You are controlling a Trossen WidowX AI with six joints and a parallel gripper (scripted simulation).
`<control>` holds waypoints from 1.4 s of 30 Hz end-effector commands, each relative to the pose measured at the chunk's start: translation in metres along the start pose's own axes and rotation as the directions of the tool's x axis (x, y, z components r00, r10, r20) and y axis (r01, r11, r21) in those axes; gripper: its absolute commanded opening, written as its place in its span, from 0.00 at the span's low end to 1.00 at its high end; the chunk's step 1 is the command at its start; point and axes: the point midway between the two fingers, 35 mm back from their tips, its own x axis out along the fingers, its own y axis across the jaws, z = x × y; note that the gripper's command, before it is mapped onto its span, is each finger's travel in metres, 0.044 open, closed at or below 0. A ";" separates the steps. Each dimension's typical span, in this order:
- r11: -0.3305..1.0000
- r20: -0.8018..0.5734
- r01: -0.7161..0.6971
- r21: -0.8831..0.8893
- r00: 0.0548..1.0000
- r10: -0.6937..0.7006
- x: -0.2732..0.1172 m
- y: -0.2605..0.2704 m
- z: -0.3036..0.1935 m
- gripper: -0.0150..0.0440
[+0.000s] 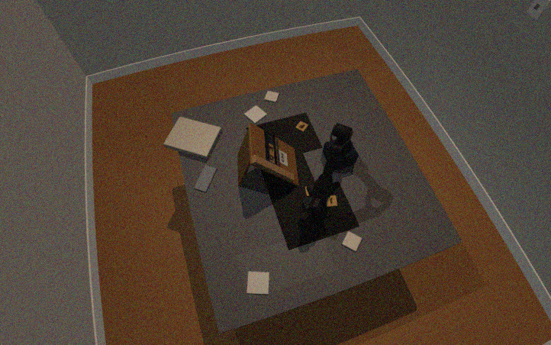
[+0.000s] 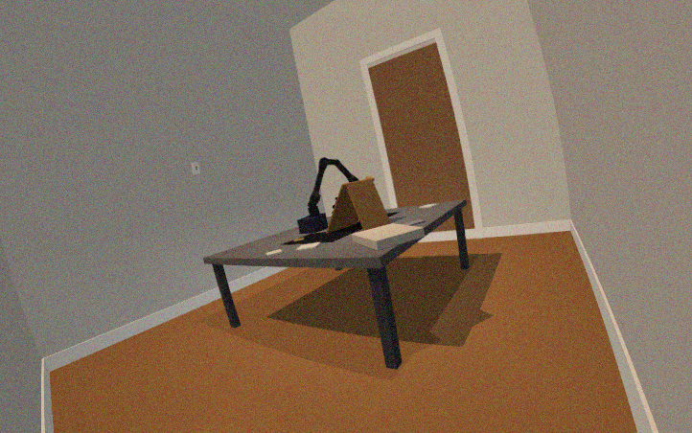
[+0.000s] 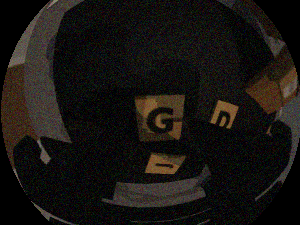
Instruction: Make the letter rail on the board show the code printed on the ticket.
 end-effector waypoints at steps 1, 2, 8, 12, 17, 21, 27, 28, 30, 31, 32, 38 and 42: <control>1.000 0.001 0.006 0.004 1.000 -0.006 0.008 -0.002 -0.001 0.83; 1.000 0.001 0.006 0.004 1.000 -0.006 0.009 -0.002 -0.001 0.83; 1.000 0.001 0.006 0.004 1.000 -0.006 0.010 -0.002 -0.001 0.83; 1.000 0.001 0.006 0.004 1.000 -0.006 0.010 -0.002 -0.001 0.83; 1.000 0.001 0.006 0.004 1.000 -0.006 0.010 -0.002 -0.001 0.77; 1.000 0.001 0.006 0.004 1.000 -0.006 0.010 -0.002 -0.001 0.73; 1.000 0.001 0.006 0.004 1.000 -0.006 0.010 -0.001 -0.001 0.66; 1.000 0.001 0.006 0.004 1.000 -0.006 0.010 -0.001 -0.001 0.65; 1.000 0.001 0.006 0.004 1.000 -0.006 0.008 -0.001 -0.001 0.56; 1.000 0.001 0.006 0.004 1.000 -0.006 0.007 -0.001 -0.001 0.52; 1.000 0.001 0.006 0.004 1.000 -0.006 0.006 -0.001 -0.001 0.47; 1.000 0.001 0.006 0.004 1.000 -0.006 0.003 -0.001 -0.002 0.25; 1.000 0.001 0.006 0.004 1.000 -0.006 0.002 -0.001 -0.003 0.25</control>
